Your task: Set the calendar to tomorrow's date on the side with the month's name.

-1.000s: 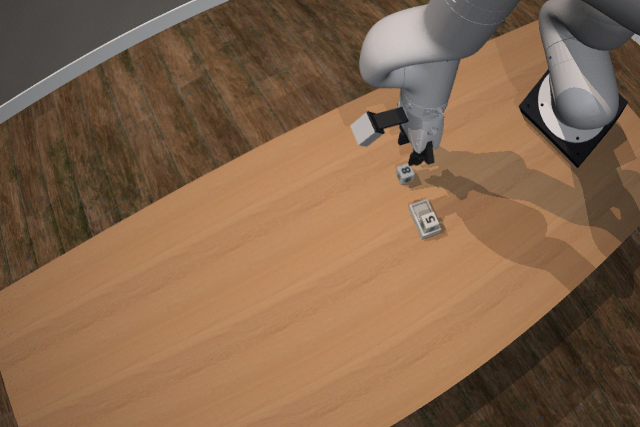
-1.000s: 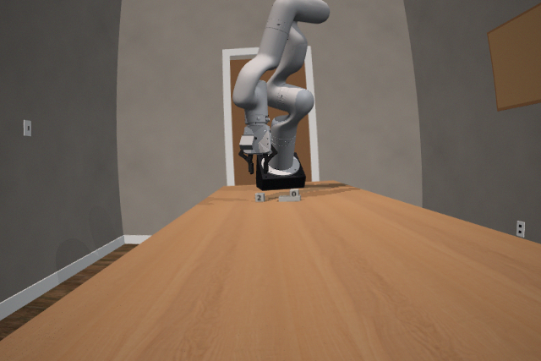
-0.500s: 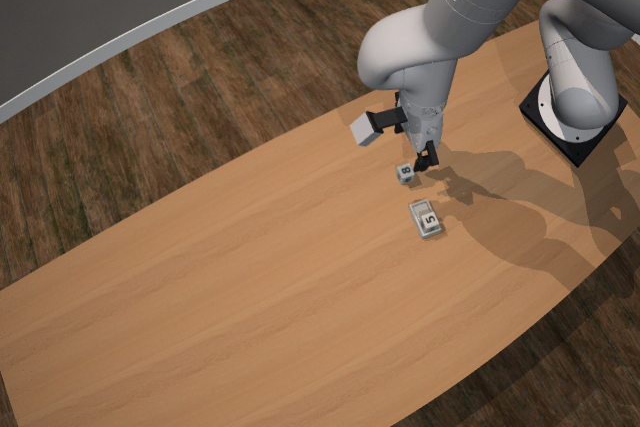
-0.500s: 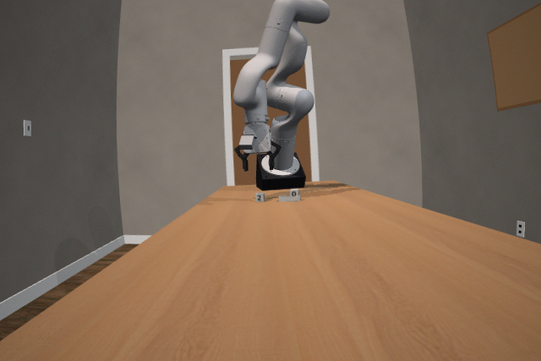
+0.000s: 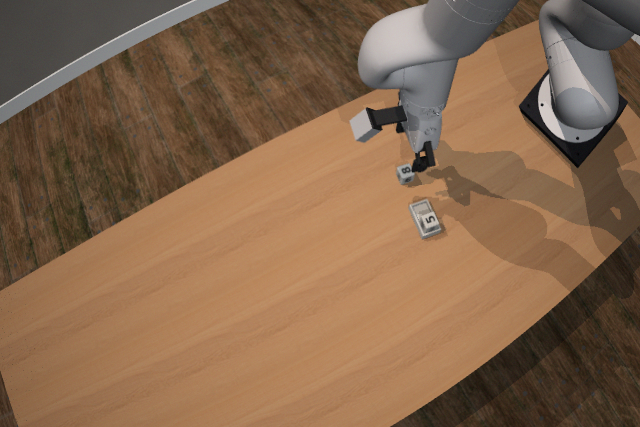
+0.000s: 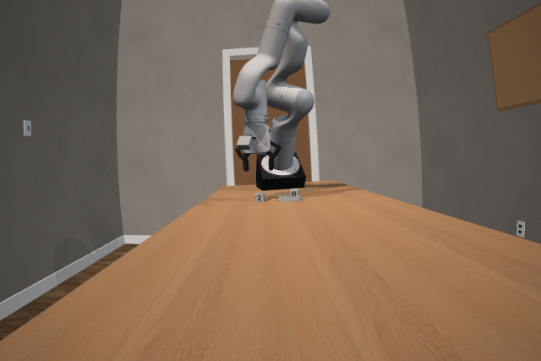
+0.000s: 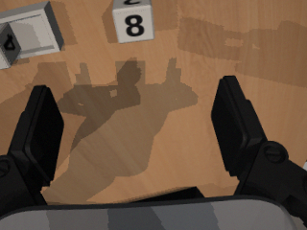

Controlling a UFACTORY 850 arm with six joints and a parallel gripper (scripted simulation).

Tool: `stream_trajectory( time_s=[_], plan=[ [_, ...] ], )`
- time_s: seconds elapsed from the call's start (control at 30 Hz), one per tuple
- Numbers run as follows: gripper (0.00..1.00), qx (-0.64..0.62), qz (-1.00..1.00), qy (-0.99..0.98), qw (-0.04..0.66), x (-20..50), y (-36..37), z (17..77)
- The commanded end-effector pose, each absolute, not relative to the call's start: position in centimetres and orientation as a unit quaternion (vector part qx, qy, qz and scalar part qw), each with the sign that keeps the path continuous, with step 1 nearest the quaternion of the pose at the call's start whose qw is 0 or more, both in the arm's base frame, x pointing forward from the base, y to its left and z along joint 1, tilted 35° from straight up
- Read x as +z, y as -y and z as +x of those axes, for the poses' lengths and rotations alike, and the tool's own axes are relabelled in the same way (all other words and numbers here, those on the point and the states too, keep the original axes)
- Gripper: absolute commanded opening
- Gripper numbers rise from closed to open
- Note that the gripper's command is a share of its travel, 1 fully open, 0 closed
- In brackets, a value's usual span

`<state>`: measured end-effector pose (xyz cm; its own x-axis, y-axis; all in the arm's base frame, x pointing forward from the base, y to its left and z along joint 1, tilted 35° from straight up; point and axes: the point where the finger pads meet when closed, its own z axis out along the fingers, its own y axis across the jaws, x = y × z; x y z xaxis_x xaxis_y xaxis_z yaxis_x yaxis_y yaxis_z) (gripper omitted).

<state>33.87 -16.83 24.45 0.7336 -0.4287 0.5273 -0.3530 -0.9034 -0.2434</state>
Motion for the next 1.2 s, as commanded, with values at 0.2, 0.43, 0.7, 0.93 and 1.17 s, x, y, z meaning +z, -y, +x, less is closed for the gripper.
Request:
stream_trajectory(
  time_s=[0.2,0.43,0.7,0.93,1.17],
  plan=[
    [1.00,-0.282,-0.879,-0.367,0.113,24.24,16.85,34.06],
    [1.00,-0.267,-0.832,-0.464,0.145,24.06,16.84,34.17],
    [1.00,-0.250,-0.776,-0.553,0.173,23.89,16.84,34.27],
    [1.00,-0.227,-0.704,-0.642,0.202,23.70,16.83,34.38],
    [1.00,-0.205,-0.635,-0.710,0.224,23.53,16.83,34.46]
  ],
)
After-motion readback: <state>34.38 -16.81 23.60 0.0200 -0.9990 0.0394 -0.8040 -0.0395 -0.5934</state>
